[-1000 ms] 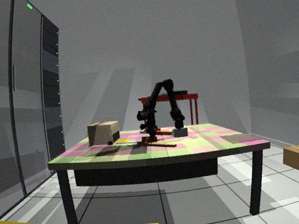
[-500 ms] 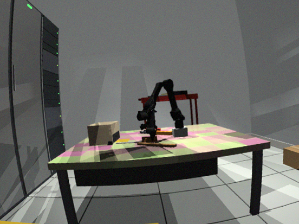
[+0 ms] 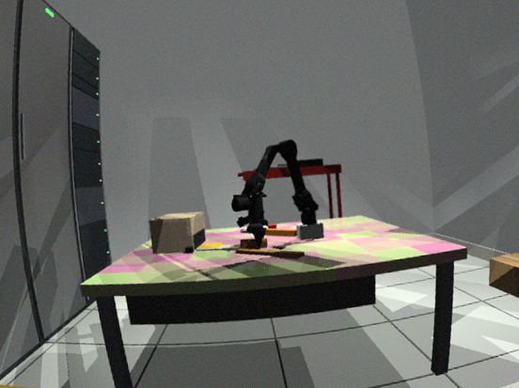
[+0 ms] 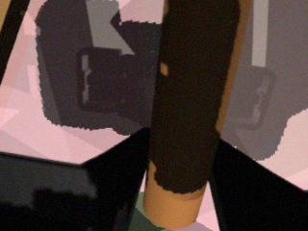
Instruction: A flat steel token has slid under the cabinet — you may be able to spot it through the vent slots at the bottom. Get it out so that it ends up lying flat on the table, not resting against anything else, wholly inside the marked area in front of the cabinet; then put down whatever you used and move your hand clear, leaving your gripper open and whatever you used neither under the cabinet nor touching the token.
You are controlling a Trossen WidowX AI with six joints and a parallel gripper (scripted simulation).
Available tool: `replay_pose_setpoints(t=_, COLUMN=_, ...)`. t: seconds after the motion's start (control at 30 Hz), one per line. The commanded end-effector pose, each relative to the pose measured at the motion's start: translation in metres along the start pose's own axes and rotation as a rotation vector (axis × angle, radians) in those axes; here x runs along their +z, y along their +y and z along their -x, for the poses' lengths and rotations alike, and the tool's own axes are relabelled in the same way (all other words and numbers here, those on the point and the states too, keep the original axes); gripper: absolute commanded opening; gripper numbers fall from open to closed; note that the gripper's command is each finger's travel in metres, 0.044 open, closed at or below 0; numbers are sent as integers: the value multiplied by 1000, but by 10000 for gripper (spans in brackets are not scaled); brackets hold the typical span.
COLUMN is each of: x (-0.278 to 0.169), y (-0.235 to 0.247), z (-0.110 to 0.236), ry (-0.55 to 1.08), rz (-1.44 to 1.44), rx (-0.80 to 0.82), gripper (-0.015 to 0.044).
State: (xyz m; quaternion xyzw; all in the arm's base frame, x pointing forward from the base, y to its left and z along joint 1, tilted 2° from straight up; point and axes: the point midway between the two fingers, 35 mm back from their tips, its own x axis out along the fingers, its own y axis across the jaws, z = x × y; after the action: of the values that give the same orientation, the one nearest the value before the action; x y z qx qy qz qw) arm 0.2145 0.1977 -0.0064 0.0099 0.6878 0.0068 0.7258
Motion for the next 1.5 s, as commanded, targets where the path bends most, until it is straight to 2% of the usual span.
replay_pose_setpoints(t=0.0, x=9, y=0, z=0, ry=-3, rz=-12, rx=0, gripper=0)
replay_pose_setpoints(t=1.47, x=69, y=-1, z=1, ry=-9, rz=-26, rx=0, gripper=0)
